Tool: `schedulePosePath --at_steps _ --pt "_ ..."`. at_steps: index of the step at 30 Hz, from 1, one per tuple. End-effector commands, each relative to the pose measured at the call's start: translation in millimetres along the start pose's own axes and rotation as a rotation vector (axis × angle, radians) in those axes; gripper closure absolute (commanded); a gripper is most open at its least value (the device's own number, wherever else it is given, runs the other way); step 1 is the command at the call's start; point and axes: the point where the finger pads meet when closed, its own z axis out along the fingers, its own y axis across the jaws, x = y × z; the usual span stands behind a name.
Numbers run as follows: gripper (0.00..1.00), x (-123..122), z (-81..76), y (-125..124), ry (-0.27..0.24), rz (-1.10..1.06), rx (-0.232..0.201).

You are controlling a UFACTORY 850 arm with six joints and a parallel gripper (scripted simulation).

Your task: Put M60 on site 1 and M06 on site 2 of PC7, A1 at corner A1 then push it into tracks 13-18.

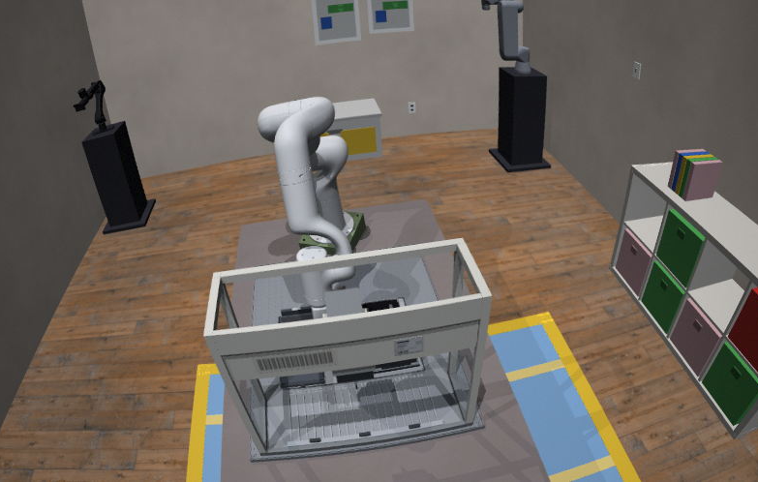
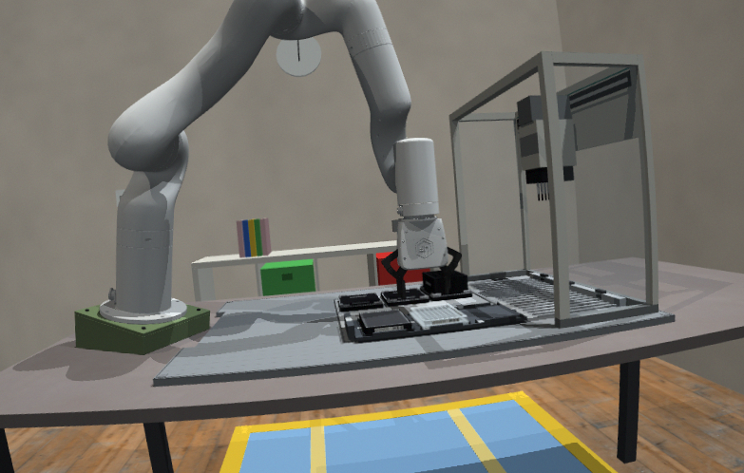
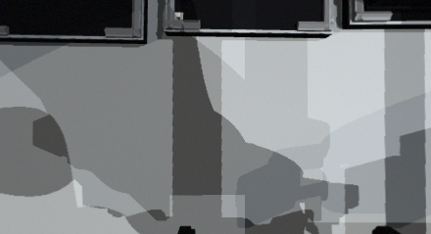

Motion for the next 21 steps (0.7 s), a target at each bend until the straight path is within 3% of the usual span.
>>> schedulePosePath --at_steps 1,21 --pt "0.0 0 -7.6 1 0.0 0.0 -0.001" --pt "0.0 0 -37.6 1 0.0 0.0 -0.001"
